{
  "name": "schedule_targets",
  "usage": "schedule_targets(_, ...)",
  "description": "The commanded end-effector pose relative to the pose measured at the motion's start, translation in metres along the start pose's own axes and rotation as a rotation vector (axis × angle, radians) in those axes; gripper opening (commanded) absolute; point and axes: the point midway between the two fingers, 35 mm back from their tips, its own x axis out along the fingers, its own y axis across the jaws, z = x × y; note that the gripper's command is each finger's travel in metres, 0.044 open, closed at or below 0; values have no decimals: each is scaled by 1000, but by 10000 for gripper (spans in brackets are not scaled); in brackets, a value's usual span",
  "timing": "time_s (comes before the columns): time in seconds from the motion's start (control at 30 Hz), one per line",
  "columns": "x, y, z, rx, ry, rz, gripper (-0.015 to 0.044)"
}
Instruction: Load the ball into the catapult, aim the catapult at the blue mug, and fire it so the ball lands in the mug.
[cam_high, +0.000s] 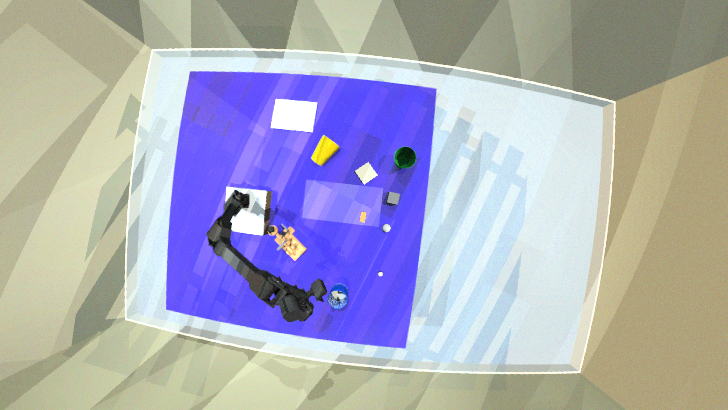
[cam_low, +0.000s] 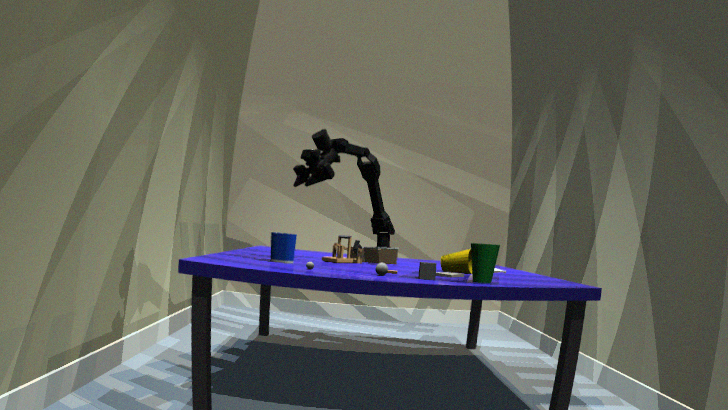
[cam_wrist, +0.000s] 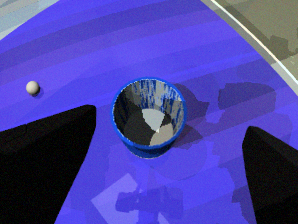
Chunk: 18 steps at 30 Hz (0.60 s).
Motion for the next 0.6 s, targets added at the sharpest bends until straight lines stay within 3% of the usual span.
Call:
schedule_targets(0.0,0,0,1,7,-3,-2,204)
schedule_targets(0.27,0,0,1,7,-3,-2,0)
schedule_targets(0.57,0,0,1,7,-3,-2,0)
